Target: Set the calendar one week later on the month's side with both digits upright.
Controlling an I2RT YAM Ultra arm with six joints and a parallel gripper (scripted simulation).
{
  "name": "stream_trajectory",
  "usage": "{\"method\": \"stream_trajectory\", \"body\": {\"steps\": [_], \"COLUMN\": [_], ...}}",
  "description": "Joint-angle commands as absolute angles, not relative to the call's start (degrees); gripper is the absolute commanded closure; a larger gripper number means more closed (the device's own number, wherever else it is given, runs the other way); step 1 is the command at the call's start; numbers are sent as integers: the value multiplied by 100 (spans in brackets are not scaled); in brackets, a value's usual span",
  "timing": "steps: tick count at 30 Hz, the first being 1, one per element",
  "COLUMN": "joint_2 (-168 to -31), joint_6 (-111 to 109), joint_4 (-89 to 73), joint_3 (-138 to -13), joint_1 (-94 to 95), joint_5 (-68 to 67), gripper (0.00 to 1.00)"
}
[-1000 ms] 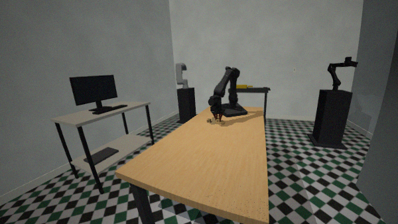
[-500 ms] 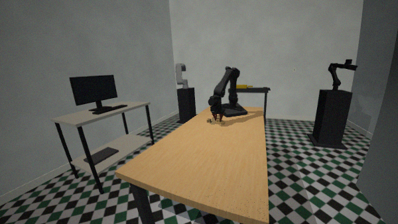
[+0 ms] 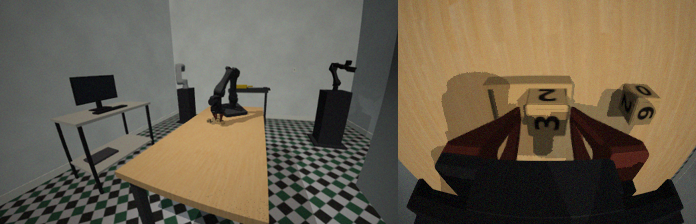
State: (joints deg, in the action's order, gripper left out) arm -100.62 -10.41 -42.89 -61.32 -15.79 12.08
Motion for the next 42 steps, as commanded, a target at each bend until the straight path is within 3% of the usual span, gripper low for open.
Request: {"method": "stream_trajectory", "body": {"steps": [1, 24, 25, 42], "joint_2": [-9879, -9273, -9273, -9273], "joint_6": [-1077, -1388, -1388, -1388], "joint_4": [-4486, -6195, -6195, -6195], "joint_3": [-6282, -7319, -7319, -7319], "joint_1": [-1641, -1948, -1948, -1948], "joint_5": [1214, 1258, 1258, 1258], "gripper": [55, 55, 0, 0]}}
